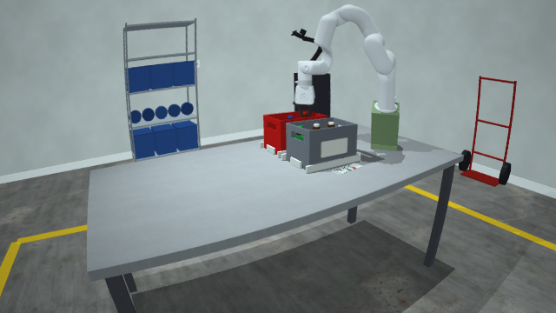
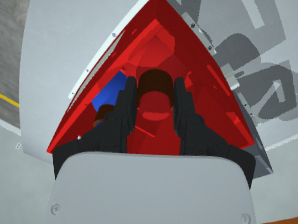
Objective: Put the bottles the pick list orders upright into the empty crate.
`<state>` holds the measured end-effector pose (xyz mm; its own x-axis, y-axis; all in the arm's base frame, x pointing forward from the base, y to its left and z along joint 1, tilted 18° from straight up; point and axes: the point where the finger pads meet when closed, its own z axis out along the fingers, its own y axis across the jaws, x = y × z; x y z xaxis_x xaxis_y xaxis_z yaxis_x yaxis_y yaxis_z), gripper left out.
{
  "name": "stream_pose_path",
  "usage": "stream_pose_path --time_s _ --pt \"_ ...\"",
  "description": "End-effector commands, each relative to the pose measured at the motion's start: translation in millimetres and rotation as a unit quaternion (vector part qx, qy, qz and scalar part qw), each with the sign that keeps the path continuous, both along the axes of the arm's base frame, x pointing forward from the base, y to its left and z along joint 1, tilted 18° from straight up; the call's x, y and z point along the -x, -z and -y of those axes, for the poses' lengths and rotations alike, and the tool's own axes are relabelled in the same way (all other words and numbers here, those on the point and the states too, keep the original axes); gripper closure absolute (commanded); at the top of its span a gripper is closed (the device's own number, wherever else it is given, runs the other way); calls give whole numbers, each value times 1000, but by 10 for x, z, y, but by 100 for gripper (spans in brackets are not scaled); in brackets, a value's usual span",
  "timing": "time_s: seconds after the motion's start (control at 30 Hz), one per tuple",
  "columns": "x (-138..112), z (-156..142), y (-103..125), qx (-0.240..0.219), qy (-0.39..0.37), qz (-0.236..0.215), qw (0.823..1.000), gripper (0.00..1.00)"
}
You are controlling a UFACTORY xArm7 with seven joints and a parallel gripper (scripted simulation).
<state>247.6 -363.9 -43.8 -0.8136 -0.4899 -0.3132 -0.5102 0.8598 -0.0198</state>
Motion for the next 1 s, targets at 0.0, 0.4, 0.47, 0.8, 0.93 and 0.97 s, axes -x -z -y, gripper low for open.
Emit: stream_pose_path --time_s 0.0,0.4,0.47,0.8,0.93,0.97 --pt "17 26 -68 2 1 0 1000 100" --pt "68 53 -242 2 1 0 1000 100" --pt "77 57 -274 2 1 0 1000 100" --pt "114 76 -401 2 1 0 1000 100" --pt "133 86 -464 2 1 0 1000 100" --pt "138 88 -480 2 1 0 1000 100"
